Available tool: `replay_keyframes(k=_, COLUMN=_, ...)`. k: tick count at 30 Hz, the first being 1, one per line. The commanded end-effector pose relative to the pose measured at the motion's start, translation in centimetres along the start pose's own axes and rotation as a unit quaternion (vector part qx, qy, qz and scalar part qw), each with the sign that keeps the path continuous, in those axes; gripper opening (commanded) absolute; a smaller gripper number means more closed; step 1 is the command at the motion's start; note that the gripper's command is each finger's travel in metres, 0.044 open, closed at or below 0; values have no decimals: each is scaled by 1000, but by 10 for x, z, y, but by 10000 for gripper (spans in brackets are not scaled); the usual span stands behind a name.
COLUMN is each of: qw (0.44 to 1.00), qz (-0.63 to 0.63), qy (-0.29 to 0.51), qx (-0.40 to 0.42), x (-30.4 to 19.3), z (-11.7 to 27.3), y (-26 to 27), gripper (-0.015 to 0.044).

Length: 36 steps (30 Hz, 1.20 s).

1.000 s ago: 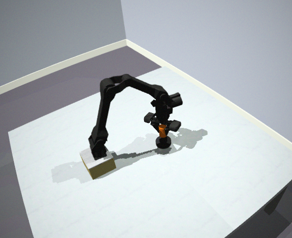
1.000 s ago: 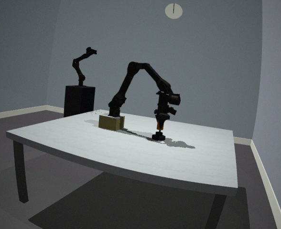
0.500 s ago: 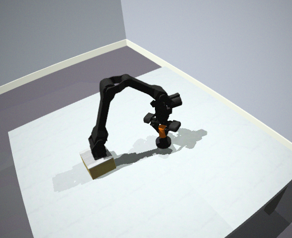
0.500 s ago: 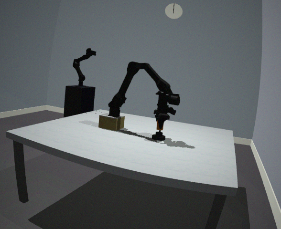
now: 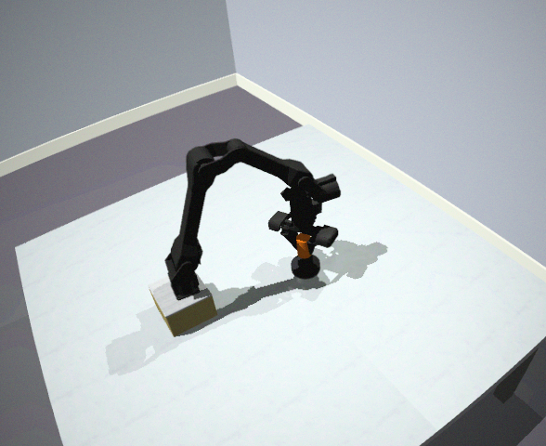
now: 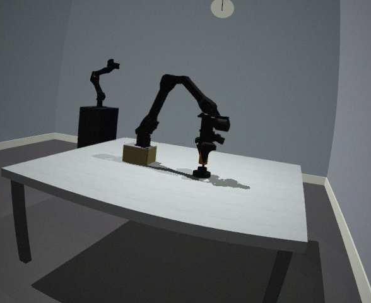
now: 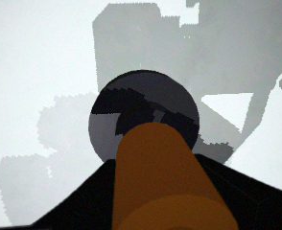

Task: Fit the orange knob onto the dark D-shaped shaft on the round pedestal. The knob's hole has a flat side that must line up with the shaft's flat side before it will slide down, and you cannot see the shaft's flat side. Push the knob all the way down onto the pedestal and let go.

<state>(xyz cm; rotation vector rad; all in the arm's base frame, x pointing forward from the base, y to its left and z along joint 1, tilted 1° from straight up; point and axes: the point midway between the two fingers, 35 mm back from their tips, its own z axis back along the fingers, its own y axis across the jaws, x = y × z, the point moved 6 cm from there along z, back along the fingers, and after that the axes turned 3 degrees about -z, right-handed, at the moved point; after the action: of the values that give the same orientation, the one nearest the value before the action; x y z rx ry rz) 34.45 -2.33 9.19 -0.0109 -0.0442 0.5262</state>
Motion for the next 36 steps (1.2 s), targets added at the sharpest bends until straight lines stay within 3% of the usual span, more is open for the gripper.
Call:
replay_keyframes(k=1, qw=1000, qz=4, qy=-1, qx=1, x=1, z=3, y=0, gripper=0)
replay_keyframes(k=10, qw=994, qz=108, qy=-1, qx=1, x=3, z=4, y=-2, gripper=0)
replay_keyframes(k=36, qw=994, qz=108, qy=-1, qx=1, x=2, z=1, y=0, gripper=0)
